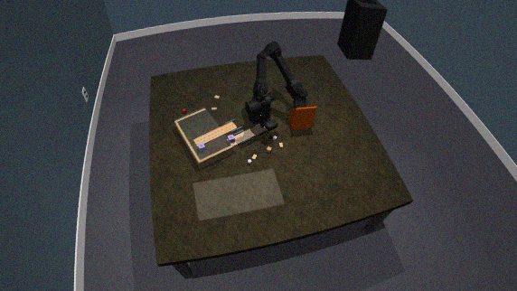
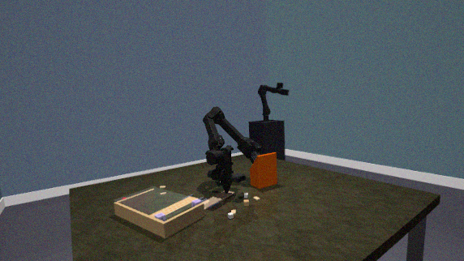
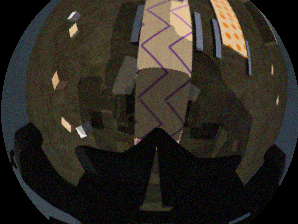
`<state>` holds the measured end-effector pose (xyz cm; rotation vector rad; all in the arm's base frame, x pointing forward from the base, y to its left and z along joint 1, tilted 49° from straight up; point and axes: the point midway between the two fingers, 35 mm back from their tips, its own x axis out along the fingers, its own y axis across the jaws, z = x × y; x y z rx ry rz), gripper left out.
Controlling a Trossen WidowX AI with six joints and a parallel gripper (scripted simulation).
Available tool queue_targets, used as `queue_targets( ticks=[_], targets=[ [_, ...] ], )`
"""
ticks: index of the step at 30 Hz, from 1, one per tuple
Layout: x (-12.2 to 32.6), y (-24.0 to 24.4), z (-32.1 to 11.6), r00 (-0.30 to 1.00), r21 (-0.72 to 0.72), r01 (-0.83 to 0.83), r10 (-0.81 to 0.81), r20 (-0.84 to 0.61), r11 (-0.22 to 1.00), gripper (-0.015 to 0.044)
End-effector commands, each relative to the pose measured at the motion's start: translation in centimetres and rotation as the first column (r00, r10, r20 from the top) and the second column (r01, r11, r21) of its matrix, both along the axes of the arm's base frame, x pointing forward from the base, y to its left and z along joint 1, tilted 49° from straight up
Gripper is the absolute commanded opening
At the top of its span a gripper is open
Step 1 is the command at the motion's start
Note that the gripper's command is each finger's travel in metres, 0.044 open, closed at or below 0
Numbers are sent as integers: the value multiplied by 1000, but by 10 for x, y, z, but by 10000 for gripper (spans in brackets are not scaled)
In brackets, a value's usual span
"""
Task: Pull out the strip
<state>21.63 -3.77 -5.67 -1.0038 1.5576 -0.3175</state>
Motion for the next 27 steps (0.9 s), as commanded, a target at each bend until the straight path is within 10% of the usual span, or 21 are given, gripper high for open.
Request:
queue_targets(
  ticks=[1, 27],
  targets=[
    [-14, -7, 0, 1000, -11, 11, -11, -23, 1000, 0],
    [-25, -10, 3, 1000, -11, 11, -11, -24, 1000, 0]
  ],
)
